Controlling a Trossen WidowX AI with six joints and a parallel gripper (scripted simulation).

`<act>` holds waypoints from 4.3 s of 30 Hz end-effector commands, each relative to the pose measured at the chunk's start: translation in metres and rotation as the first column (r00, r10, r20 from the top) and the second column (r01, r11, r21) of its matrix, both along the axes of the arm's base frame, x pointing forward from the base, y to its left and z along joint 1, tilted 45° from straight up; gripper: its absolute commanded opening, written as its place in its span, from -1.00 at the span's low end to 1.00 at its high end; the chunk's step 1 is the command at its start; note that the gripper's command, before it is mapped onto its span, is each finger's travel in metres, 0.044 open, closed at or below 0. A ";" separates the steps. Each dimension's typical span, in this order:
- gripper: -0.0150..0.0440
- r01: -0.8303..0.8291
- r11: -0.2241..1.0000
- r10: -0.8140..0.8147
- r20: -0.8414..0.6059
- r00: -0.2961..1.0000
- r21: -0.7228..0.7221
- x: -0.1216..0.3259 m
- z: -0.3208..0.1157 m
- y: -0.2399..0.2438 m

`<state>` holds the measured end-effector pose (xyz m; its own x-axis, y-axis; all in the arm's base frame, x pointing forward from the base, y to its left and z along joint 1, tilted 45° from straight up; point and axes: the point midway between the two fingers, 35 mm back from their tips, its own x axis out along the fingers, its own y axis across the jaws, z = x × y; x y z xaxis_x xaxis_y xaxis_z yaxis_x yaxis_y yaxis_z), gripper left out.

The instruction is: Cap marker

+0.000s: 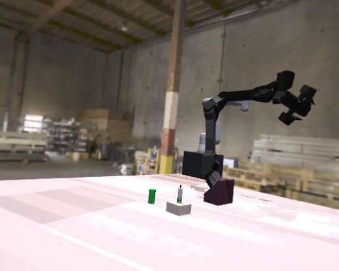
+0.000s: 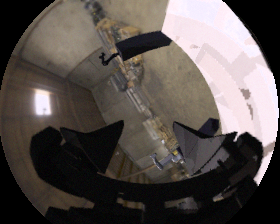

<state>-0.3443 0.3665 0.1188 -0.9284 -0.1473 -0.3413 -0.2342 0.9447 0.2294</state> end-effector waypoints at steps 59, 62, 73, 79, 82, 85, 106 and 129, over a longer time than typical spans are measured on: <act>0.30 0.400 0.782 0.468 0.874 0.129 -0.478 0.630 0.015 -0.322; 0.30 0.400 0.782 0.468 0.874 0.128 -0.478 0.631 0.004 -0.336; 0.30 0.401 0.781 0.470 0.873 0.127 -0.479 0.632 -0.018 -0.360; 0.30 0.401 0.782 0.469 0.874 0.127 -0.478 0.634 -0.023 -0.364; 0.30 0.401 0.782 0.469 0.874 0.127 -0.478 0.635 -0.027 -0.368; 0.30 0.401 0.782 0.469 0.874 0.127 -0.478 0.636 -0.030 -0.371; 0.30 0.401 0.780 0.472 0.873 0.126 -0.480 0.640 -0.053 -0.395; -0.49 0.401 0.781 0.470 0.874 0.127 -0.478 0.639 -0.045 -0.386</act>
<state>0.2939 -0.0256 0.0682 0.1282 -0.6942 -0.7083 0.1362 0.7197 -0.6808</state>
